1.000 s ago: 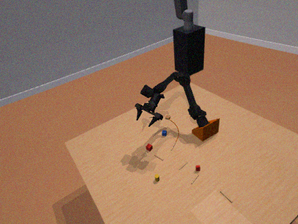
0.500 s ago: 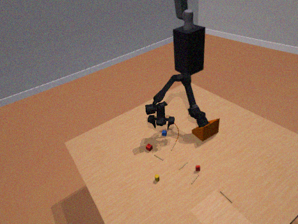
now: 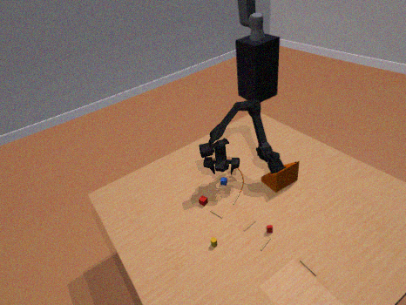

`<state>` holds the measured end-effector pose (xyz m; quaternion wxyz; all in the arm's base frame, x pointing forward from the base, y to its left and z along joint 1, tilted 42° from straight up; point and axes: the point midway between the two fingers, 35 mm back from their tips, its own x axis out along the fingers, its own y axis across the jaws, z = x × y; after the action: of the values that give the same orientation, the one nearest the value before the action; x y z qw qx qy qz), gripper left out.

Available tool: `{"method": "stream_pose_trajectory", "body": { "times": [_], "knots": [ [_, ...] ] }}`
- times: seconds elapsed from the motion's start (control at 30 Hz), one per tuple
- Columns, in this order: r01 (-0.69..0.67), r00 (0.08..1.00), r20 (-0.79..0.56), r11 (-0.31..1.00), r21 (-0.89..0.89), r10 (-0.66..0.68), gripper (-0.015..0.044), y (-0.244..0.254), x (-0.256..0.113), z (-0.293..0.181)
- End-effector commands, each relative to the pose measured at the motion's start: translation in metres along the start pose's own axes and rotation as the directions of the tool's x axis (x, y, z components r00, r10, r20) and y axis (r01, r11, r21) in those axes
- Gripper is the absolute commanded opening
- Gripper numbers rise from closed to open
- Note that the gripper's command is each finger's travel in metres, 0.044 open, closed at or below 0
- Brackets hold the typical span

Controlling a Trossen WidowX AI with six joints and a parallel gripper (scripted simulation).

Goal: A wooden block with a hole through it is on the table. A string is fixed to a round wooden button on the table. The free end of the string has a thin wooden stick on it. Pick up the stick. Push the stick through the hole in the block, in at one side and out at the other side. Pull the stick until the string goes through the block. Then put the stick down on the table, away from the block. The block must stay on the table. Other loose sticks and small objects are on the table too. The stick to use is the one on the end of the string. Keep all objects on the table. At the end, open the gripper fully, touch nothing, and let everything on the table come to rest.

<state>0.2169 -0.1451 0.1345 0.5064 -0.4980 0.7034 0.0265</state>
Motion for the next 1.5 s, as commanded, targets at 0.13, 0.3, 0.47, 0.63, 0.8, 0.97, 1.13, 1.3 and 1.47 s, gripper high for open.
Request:
{"method": "stream_pose_trajectory", "body": {
  "times": [0.13,0.3,0.47,0.63,0.8,0.97,1.13,1.3,1.47],
  "knots": [
    [0.0,1.0,0.0,1.0,0.0,0.0,0.0282,0.0,0.0,0.0],
    [0.0,1.0,0.0,1.0,0.0,0.0,0.0241,0.0,0.0,0.0],
    [0.0,1.0,0.0,1.0,0.0,0.0,0.0241,0.0,0.0,0.0],
    [0.0,1.0,0.0,1.0,0.0,0.0,0.011,0.0,0.0,0.0],
    [0.0,1.0,0.0,1.0,0.0,0.0,0.0,0.0,0.0,0.0],
    [0.0,1.0,0.0,1.0,0.0,0.0,0.0,0.0,0.0,0.0],
    [0.0,1.0,0.0,1.0,0.0,0.0,0.0,0.0,0.0,0.0],
    [0.0,1.0,0.0,1.0,0.0,0.0,0.0,0.0,0.0,0.0],
    [0.0,1.0,0.0,1.0,0.0,0.0,0.0105,0.0,0.0,0.0]
  ]
}}
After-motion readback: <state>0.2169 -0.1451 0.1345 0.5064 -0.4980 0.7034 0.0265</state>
